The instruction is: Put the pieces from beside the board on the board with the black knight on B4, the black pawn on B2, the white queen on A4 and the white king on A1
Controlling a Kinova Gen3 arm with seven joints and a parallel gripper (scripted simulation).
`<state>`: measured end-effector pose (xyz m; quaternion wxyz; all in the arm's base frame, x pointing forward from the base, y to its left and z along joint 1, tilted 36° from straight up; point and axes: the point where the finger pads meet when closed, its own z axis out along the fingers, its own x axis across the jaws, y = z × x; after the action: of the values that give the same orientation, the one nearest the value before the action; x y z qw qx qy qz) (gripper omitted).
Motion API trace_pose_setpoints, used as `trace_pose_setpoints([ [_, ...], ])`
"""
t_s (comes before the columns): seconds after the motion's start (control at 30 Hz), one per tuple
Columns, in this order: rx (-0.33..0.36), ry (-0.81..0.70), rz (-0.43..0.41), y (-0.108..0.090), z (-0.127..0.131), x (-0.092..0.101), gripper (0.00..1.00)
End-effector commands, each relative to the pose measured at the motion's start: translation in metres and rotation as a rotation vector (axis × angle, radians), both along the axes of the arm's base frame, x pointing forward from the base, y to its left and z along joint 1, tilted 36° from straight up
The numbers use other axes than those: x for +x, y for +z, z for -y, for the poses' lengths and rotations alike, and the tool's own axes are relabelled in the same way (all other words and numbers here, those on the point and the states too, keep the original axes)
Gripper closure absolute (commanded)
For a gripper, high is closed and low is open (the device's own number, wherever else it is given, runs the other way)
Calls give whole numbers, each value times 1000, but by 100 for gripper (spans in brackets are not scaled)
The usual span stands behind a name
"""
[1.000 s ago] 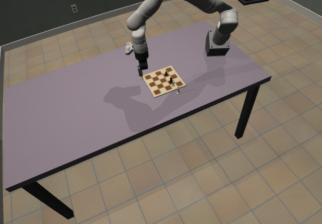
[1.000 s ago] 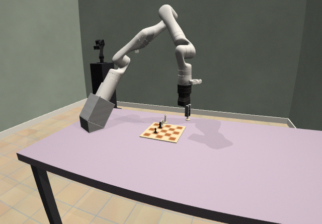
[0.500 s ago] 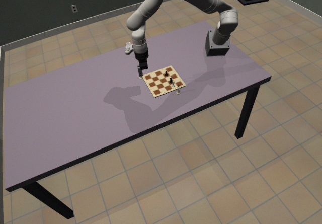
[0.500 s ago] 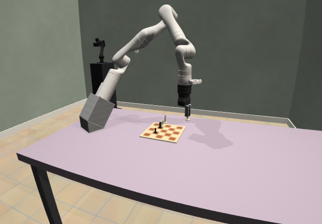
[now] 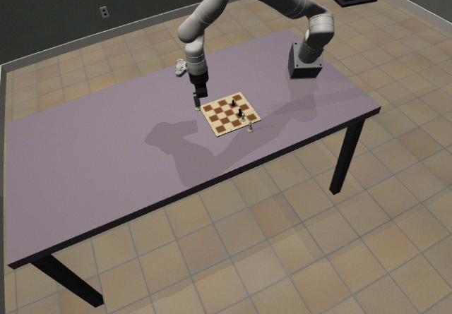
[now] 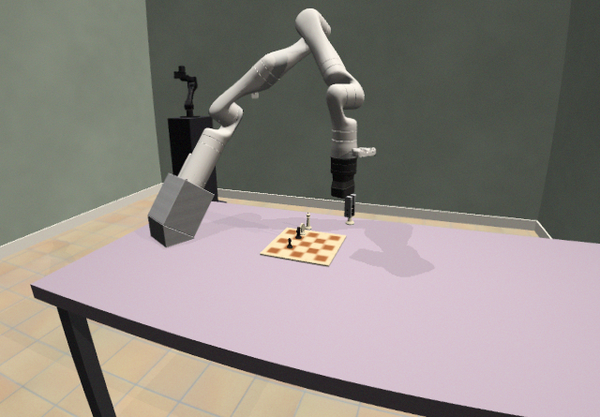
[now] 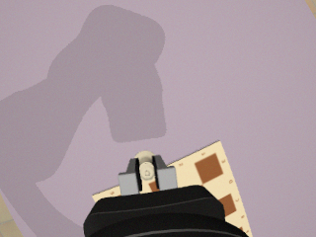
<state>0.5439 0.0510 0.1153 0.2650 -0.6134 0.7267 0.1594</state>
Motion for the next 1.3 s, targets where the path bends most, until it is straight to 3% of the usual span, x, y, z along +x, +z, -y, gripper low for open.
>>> trace_pose_setpoints([
  [0.0, -2, -4, 0, 2, 4, 0, 100],
  [0.27, 0, 2, 5, 1, 3, -6, 100],
  [0.47, 7, 25, 33, -3, 2, -28, 100],
  [0.73, 3, 83, 92, -10, -3, -86, 100],
  [0.8, 3, 83, 92, -10, -3, -86, 100],
  [1.1, -30, 166, 139, -19, -12, -167, 100],
  [1.27, -47, 201, 149, -23, -16, -198, 100],
])
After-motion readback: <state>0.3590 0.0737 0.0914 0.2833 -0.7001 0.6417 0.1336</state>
